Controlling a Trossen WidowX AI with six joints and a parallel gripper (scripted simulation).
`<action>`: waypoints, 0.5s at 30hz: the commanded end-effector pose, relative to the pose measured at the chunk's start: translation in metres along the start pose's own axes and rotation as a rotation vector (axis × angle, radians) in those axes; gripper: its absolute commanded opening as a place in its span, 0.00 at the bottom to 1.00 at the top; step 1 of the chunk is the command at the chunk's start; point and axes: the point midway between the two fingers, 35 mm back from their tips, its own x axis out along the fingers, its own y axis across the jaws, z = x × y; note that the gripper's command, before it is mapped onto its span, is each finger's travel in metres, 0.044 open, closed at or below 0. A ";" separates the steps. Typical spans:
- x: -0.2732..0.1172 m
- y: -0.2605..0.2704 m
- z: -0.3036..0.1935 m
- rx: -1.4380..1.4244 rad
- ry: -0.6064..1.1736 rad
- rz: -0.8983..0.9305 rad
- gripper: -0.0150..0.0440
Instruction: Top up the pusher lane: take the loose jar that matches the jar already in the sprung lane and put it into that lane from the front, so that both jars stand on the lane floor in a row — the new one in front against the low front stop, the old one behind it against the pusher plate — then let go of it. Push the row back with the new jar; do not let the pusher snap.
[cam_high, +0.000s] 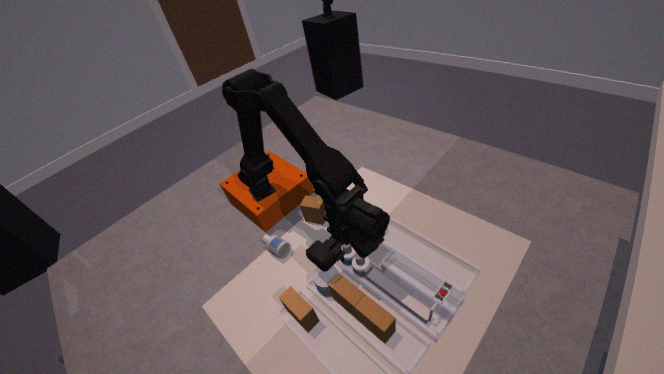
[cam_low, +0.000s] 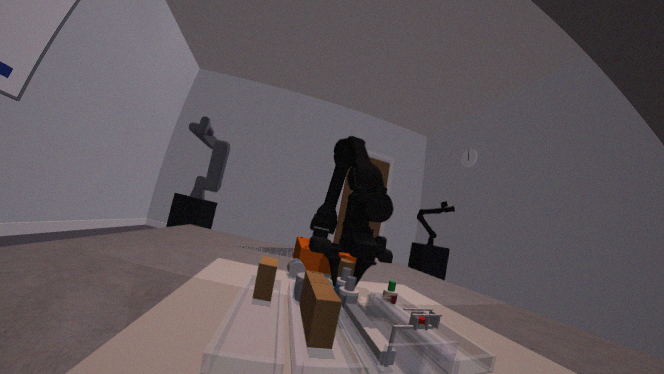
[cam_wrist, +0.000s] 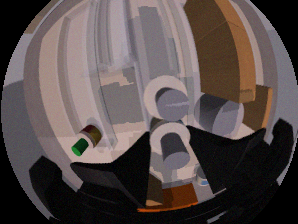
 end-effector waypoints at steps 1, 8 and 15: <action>0.002 0.000 0.004 -0.004 -0.019 -0.002 0.25; 0.004 0.000 0.004 -0.004 -0.019 -0.002 0.25; 0.006 0.000 0.004 -0.004 -0.019 -0.002 0.25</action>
